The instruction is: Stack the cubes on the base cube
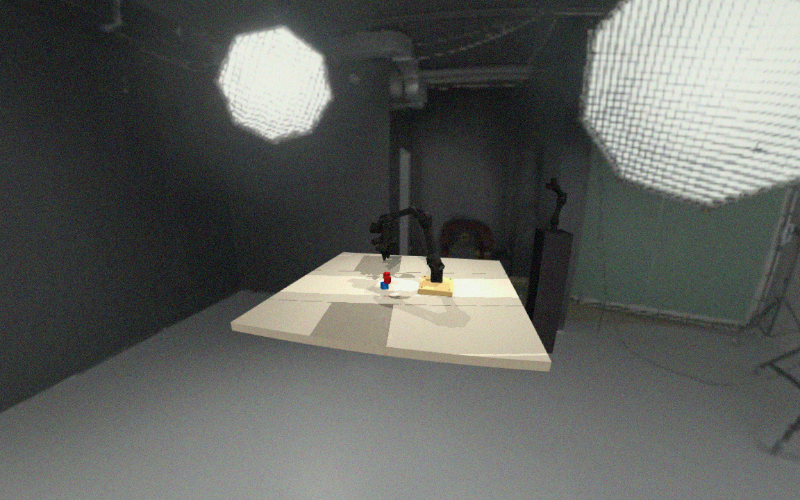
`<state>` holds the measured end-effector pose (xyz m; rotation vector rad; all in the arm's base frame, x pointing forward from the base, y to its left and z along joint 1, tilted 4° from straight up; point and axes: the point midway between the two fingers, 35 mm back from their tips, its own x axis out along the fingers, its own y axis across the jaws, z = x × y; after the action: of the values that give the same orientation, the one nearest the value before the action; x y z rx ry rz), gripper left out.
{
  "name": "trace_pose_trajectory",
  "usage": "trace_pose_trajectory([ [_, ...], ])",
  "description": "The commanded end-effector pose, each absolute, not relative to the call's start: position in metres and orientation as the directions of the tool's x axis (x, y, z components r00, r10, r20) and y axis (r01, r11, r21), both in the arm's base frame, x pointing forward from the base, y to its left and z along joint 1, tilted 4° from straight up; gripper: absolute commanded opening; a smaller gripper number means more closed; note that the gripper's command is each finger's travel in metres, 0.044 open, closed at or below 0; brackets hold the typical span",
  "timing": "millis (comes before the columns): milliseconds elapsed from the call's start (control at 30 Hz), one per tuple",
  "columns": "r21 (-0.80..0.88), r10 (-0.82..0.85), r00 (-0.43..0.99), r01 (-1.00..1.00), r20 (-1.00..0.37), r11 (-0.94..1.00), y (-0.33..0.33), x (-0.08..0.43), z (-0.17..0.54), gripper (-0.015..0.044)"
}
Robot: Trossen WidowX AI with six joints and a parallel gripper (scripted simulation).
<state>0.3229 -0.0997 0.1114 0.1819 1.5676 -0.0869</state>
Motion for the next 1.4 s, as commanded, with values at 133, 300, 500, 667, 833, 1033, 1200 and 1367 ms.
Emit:
trace_pose_trajectory([
  [133,0.058,0.06,-0.004,0.165,-0.998,0.985,-0.11,0.324,0.089,0.0265],
  [300,0.058,0.06,-0.004,0.165,-0.998,0.985,-0.107,0.322,0.051,0.0265],
  [500,0.058,0.06,-0.004,0.165,-0.998,0.985,-0.107,0.322,0.038,0.0265],
  [667,0.058,0.06,-0.004,0.165,-0.998,0.985,-0.106,0.322,0.034,0.0265],
  [833,0.058,0.06,-0.004,0.165,-0.998,0.985,-0.106,0.322,0.026,0.0265],
  [1033,0.058,0.06,-0.004,0.165,-0.998,0.985,-0.105,0.322,0.016,0.0265],
  [1200,0.059,0.06,-0.004,0.165,-0.998,0.985,-0.105,0.322,0.008,0.0265],
  [1367,0.059,0.06,-0.004,0.165,-0.998,0.985,-0.104,0.322,0.002,0.0265],
])
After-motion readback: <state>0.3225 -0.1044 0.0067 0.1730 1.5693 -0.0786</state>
